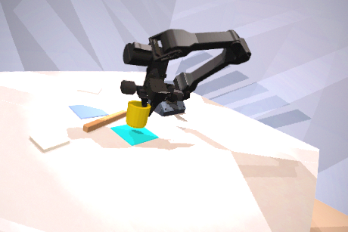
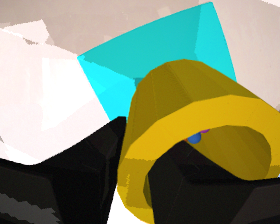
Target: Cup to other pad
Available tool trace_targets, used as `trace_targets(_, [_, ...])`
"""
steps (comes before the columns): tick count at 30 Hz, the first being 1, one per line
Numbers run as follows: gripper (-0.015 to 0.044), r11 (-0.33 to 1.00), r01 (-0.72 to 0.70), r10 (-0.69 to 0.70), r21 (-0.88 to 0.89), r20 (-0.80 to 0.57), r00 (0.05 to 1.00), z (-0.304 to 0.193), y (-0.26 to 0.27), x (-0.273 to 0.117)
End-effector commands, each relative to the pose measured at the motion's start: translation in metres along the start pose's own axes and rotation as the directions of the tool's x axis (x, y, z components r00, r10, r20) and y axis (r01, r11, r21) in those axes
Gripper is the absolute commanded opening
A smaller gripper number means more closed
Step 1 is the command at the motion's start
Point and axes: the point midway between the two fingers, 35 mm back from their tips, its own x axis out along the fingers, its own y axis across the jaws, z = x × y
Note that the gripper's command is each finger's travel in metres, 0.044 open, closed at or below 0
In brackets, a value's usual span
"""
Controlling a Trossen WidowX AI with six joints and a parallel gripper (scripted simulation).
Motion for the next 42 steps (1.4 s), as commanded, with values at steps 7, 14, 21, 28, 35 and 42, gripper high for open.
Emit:
trace_targets(7, [0.0,1.0,-0.002,0.002,0.005,0.003,1.0,0.0,0.001,0.013])
trace_targets(14, [0.0,1.0,-0.003,0.003,0.004,0.005,1.0,0.0,0.002,0.022])
trace_targets(21, [0.0,1.0,-0.002,0.002,0.0,0.002,1.0,0.001,0.002,0.021])
trace_targets(28, [0.0,1.0,-0.002,0.002,0.0,0.002,1.0,0.001,0.002,0.021])
trace_targets(35, [0.0146,1.0,-0.002,0.002,0.0,0.002,1.0,0.001,0.002,0.021])
trace_targets(42, [0.0146,1.0,-0.001,0.001,0.0,0.002,1.0,0.001,0.002,0.02])
